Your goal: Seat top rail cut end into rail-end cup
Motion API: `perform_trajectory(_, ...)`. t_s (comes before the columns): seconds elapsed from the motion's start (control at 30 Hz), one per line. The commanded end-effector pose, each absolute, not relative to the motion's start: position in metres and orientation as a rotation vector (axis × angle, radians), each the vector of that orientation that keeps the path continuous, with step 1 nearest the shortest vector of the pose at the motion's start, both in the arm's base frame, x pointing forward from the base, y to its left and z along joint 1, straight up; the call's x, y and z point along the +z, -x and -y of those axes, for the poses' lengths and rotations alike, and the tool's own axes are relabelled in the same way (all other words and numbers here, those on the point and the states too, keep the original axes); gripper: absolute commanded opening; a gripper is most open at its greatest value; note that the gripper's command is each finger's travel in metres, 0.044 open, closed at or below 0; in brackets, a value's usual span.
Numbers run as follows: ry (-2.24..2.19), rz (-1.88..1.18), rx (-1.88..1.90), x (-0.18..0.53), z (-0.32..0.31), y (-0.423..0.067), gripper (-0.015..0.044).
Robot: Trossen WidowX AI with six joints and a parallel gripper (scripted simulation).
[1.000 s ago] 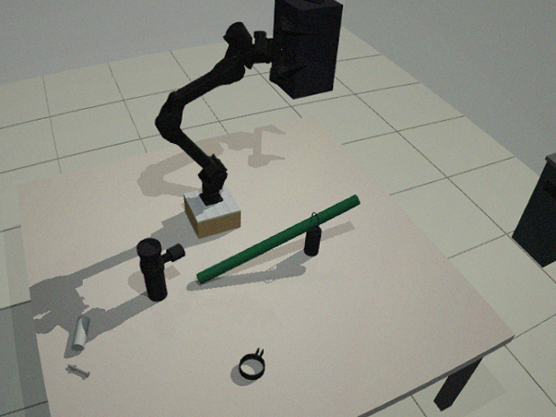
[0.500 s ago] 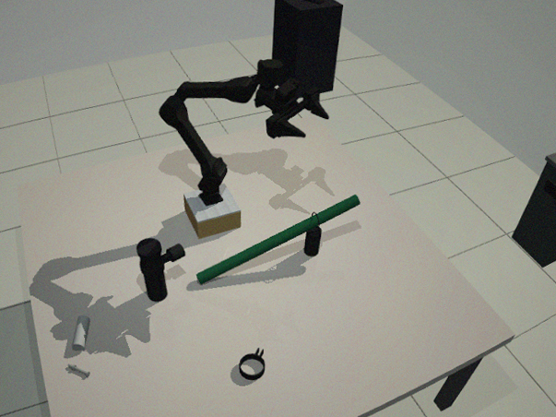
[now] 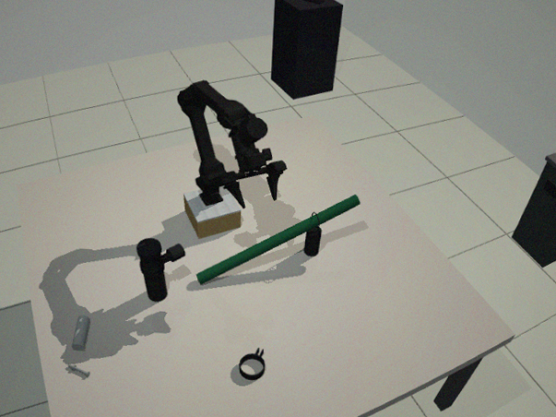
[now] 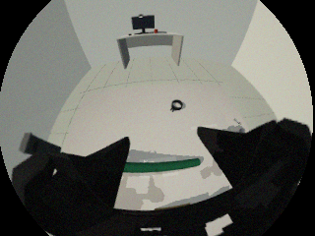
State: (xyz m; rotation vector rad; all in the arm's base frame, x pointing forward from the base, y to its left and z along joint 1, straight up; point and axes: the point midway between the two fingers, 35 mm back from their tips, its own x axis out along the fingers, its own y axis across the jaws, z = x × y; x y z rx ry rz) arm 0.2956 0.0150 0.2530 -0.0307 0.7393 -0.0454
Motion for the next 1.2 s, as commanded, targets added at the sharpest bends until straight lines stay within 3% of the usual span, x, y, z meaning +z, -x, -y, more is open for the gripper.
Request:
perform_trajectory(0.0, -0.039, -0.968, -0.107, 0.207, 0.027, -0.268, 0.0440)
perform_trajectory(0.43, -0.045, -1.035, -0.105, 0.196, 0.040, -0.258, 0.0440)
perform_trajectory(0.97, 0.800, -1.043, 0.539, 0.179, 0.129, -0.240, 0.0440)
perform_trajectory(1.17, 0.890, -0.986, 0.630, 0.176, 0.159, -0.227, 0.0440)
